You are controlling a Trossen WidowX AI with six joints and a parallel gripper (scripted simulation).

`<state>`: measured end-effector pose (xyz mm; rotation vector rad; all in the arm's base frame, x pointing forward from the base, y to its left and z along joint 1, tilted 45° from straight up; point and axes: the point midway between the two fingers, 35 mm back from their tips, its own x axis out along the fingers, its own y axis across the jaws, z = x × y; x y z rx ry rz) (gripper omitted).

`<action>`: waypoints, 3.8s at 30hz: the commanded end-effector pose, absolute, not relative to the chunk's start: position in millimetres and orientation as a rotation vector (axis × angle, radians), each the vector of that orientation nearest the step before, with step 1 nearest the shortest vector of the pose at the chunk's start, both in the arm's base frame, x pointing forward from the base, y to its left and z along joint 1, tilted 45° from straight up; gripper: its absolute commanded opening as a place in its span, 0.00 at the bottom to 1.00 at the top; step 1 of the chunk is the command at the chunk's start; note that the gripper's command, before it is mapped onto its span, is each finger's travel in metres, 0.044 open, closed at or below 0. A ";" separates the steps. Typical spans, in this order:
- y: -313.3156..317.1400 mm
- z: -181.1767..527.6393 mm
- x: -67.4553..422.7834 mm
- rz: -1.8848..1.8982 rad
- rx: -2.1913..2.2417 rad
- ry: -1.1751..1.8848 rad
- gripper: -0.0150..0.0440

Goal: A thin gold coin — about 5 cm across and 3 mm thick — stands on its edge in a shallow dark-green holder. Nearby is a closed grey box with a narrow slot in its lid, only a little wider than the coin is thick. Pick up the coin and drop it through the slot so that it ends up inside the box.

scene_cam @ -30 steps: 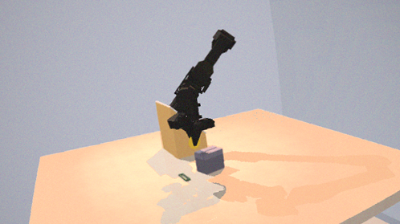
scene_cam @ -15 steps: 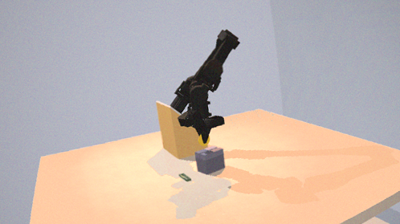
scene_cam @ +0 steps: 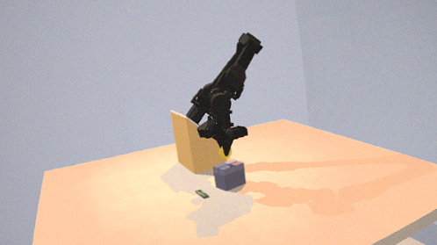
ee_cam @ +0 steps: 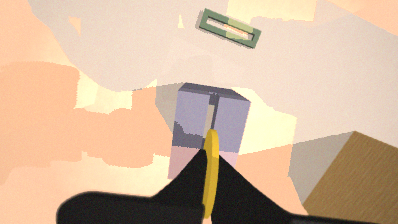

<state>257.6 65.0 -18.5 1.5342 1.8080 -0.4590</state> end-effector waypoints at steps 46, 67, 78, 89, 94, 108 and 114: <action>72.3 -19.1 252.4 -0.468 1.541 1.802 0.25; 78.3 -24.9 250.5 -0.469 1.543 1.802 0.25; 81.7 -28.1 250.0 -0.469 1.543 1.802 0.25; 81.5 -28.4 252.2 -0.465 1.539 1.796 0.48; 81.5 -28.4 252.2 -0.465 1.539 1.796 0.53; 66.8 -14.0 253.2 -0.467 1.539 1.796 0.93; 45.7 9.1 250.2 -0.469 1.545 1.803 1.00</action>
